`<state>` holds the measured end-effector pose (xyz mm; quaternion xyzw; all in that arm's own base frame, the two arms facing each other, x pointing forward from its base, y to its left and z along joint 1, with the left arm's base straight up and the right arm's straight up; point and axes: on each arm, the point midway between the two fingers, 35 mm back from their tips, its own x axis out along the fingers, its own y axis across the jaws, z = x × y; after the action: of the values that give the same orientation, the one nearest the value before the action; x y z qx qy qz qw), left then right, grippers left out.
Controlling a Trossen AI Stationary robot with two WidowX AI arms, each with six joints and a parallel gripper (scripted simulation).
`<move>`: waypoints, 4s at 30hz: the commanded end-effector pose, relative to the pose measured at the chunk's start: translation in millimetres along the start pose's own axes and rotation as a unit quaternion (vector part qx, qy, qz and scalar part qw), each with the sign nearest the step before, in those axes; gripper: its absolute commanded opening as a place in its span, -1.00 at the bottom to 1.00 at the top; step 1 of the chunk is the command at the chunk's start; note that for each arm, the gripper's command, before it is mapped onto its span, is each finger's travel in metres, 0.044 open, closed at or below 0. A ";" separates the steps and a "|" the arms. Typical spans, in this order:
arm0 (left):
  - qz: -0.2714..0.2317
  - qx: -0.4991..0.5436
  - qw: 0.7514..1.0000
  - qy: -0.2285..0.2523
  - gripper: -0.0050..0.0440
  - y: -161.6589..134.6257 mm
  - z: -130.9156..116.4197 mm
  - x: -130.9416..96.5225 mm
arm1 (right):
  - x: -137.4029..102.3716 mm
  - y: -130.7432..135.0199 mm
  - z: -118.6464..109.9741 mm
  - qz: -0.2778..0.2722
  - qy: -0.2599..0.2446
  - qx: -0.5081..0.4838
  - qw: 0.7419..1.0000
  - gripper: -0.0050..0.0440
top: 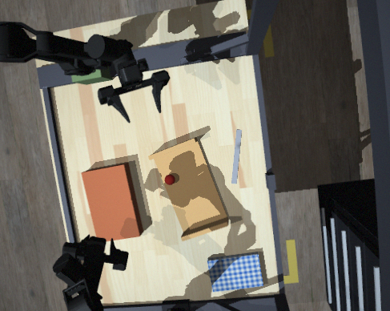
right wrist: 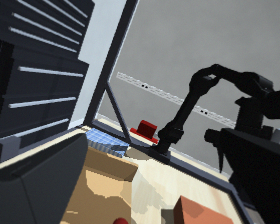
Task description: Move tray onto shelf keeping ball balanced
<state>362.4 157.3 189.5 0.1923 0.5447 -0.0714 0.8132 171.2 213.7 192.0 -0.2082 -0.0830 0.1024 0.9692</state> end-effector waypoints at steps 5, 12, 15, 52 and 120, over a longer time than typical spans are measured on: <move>0.012 0.001 1.000 -0.012 -0.09 3.2 4.5 -10.3 | 0.7 -1.2 4.2 -0.002 -0.003 0.009 1.000 0.84; 0.012 0.001 1.000 -0.012 -0.09 3.2 4.5 -10.3 | 0.7 -1.2 4.2 -0.002 -0.003 0.009 1.000 0.84; 0.012 0.001 1.000 -0.012 -0.09 3.2 4.5 -10.3 | 0.7 -1.2 4.2 -0.002 -0.003 0.009 1.000 0.84; -0.020 0.046 0.999 0.006 -0.09 -26.0 12.2 5.8 | 30.6 40.9 13.7 0.041 0.004 -0.095 0.995 -0.09; -0.168 0.396 0.899 0.081 -0.09 -234.2 28.8 35.4 | 141.7 141.1 -128.0 0.556 0.338 -0.404 0.643 -0.09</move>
<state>329.3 -59.1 113.0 0.4012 0.5622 -0.3898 0.6091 305.2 320.5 26.0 -0.6155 0.3398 0.4869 0.5183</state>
